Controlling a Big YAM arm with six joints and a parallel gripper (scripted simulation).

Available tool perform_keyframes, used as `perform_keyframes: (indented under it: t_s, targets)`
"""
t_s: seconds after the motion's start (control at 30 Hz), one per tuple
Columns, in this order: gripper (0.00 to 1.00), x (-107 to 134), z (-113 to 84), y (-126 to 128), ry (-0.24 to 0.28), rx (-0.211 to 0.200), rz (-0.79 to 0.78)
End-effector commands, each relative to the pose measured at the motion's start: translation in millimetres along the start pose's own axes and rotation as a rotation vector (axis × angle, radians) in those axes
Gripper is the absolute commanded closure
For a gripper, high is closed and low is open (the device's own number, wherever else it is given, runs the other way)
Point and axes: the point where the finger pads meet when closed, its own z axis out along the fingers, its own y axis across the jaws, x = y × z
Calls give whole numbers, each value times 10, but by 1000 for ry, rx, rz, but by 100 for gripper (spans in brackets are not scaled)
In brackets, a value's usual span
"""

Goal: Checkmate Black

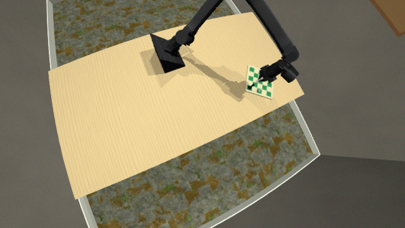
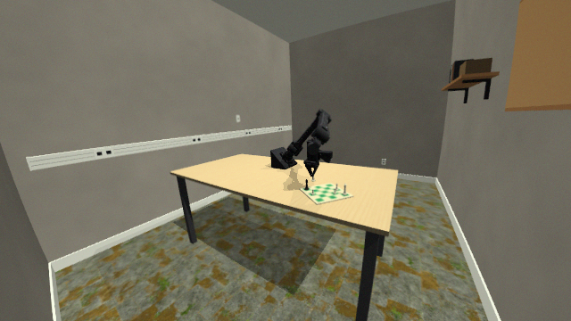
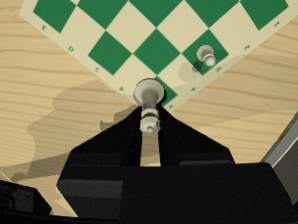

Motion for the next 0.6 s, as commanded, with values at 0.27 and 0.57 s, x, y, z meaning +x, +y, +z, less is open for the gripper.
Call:
perform_keyframes:
  t_s: [0.27, 0.57]
  targets:
    - [100, -179, 117, -14, -22, 60, -26]
    - [100, -186, 453, -27, -22, 60, -26]
